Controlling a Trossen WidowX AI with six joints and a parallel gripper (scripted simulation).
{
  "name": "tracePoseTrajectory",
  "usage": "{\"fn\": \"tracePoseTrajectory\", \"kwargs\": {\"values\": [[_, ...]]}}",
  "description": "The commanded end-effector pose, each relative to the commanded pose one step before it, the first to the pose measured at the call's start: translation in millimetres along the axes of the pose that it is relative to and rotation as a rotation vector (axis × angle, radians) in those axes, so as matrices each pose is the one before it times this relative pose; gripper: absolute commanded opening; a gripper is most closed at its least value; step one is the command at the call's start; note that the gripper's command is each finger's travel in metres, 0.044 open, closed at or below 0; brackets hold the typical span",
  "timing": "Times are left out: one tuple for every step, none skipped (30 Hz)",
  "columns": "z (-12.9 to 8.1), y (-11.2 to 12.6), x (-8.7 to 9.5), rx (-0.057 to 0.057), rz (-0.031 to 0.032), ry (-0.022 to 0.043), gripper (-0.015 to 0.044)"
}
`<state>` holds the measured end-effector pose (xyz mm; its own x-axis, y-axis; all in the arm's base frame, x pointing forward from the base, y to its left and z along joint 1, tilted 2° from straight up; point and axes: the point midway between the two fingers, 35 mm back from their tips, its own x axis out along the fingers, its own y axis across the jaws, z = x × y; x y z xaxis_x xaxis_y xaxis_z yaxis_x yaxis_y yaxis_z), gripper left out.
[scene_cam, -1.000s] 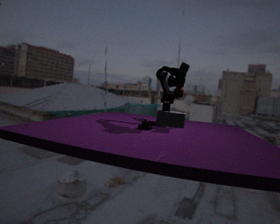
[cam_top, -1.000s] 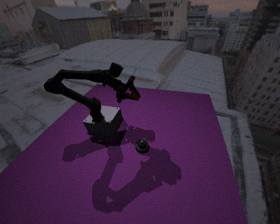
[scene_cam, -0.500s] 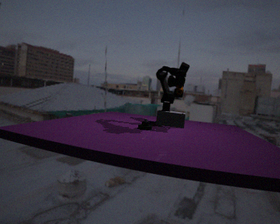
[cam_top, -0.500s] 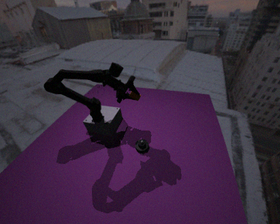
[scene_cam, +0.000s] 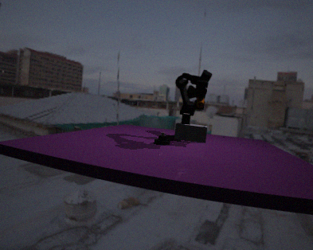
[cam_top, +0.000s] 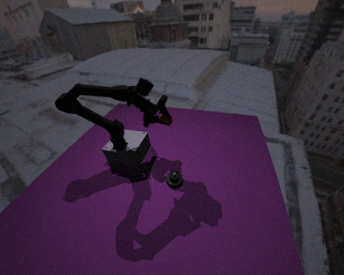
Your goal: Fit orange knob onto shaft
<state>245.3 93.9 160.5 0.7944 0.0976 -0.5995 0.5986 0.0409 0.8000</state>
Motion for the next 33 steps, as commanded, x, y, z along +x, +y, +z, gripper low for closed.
{"fn": "tracePoseTrajectory", "kwargs": {"values": [[-0.95, -2.04, 6.60, 0.0069, -0.07635, 0.00230, 0.0000], [0.00, -0.87, 1.55, -0.0003, -0.01996, -0.00007, 0.0000], [0.00, -0.86, 1.61, -0.0003, -0.02059, -0.00008, 0.0000], [0.00, -0.85, 1.67, -0.0003, -0.02120, -0.00009, 0.0000], [0.00, -0.73, 1.53, -0.0003, -0.01924, -0.00008, 0.0000], [0.00, -0.71, 1.57, -0.0003, -0.01951, -0.00009, 0.0000], [0.00, -0.70, 1.63, -0.0003, -0.02014, -0.00010, 0.0000], [0.00, -0.69, 1.69, -0.0003, -0.02072, -0.00011, 0.0000], [0.00, -0.60, 1.57, -0.0003, -0.01904, -0.00011, 0.0000], [0.00, -0.57, 1.61, -0.0003, -0.01939, -0.00012, 0.0000], [0.00, -0.56, 1.68, -0.0003, -0.01996, -0.00012, 0.0000], [0.00, -0.49, 1.58, -0.0003, -0.01860, -0.00012, 0.0000], [0.00, -0.47, 1.62, -0.0003, -0.01895, -0.00013, 0.0000], [0.00, -0.45, 1.68, -0.0003, -0.01952, -0.00014, 0.0000], [0.00, -0.39, 1.59, -0.0003, -0.01836, -0.00014, 0.0000], [0.00, -0.37, 1.63, -0.0003, -0.01872, -0.00015, 0.0000], [0.00, -0.34, 1.69, -0.0003, -0.01926, -0.00016, 0.0000], [0.00, -0.29, 1.61, -0.0003, -0.01823, -0.00016, 0.0000], [0.00, -0.27, 1.65, -0.0003, -0.01859, -0.00017, 0.0000], [0.00, -0.24, 1.70, -0.0003, -0.01910, -0.00017, 0.0000], [0.00, -0.20, 1.62, -0.0003, -0.01815, -0.00017, 0.0000], [0.00, -0.17, 1.66, -0.0003, -0.01851, -0.00018, 0.0000], [0.00, -0.13, 1.60, -0.0003, -0.01772, -0.00018, 0.0000], [0.00, -0.11, 1.63, -0.0003, -0.01806, -0.00019, 0.0000], [-0.01, -0.08, 1.68, -0.0003, -0.01855, -0.00020, 0.0000], [-0.01, -0.04, 1.62, -0.0003, -0.01780, -0.00019, 0.0000], [-0.01, -0.01, 1.65, -0.0003, -0.01815, -0.00020, 0.0000], [-0.01, 0.02, 1.59, -0.0003, -0.01749, -0.00020, 0.0000], [-0.01, 0.05, 1.63, -0.0003, -0.01782, -0.00021, 0.0000], [-0.01, 0.08, 1.57, -0.0003, -0.01725, -0.00021, 0.0000], [-0.01, 0.11, 1.60, -0.0003, -0.01757, -0.00021, 0.0000], [0.00, 0.12, 1.61, -0.0002, -0.01764, -0.00012, 0.0000], [0.00, 0.14, 1.62, -0.0001, -0.01765, -0.00002, 0.0000]]}}
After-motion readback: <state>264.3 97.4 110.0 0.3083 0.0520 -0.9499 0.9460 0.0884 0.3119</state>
